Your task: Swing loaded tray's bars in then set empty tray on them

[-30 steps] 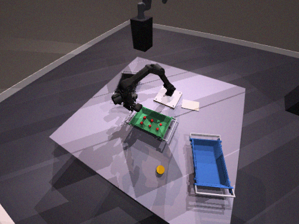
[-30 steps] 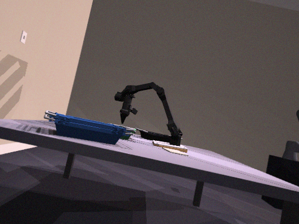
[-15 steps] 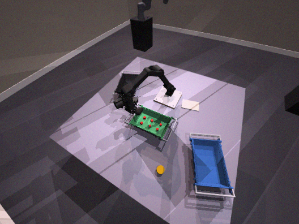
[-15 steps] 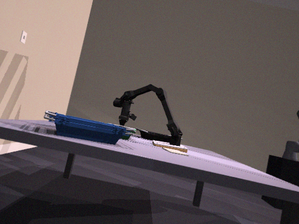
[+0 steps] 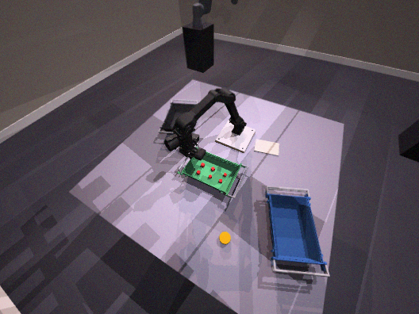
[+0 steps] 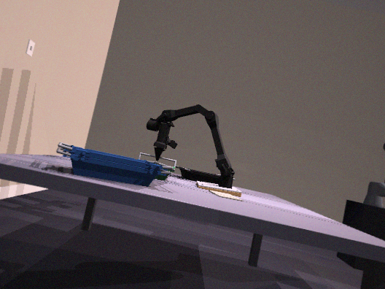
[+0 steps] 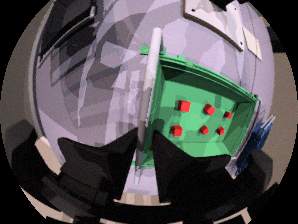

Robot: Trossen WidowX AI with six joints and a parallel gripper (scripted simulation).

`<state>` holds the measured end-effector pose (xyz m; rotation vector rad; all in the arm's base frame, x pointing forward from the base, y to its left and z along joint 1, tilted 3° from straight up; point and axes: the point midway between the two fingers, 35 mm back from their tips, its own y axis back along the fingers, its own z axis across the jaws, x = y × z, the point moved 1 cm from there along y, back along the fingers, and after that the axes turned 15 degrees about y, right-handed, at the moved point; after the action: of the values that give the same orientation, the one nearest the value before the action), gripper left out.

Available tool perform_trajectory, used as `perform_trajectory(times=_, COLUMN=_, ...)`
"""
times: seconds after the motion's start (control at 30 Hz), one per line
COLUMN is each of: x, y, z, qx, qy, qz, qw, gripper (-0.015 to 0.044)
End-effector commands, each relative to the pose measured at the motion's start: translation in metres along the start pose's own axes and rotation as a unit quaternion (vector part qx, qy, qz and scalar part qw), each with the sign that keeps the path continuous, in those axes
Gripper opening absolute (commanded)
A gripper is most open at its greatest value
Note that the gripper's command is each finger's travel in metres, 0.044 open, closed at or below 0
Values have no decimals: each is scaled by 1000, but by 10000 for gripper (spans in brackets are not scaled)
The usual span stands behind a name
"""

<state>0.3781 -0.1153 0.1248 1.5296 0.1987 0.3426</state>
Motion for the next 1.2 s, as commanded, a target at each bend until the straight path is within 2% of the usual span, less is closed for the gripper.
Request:
perform_trajectory(times=0.0, x=5, y=-6, z=-18, qx=8, qy=4, qz=-3, qw=1000, gripper=82)
perform_trajectory(times=0.23, x=10, y=-24, z=-38, qx=9, qy=4, qz=-3, qw=1000, gripper=82)
perform_trajectory(times=0.6, x=9, y=19, z=-34, qx=9, qy=4, qz=-3, qw=1000, gripper=82)
perform_trajectory(times=1.17, x=10, y=11, z=-35, qx=11, qy=4, qz=-3, qw=1000, gripper=82)
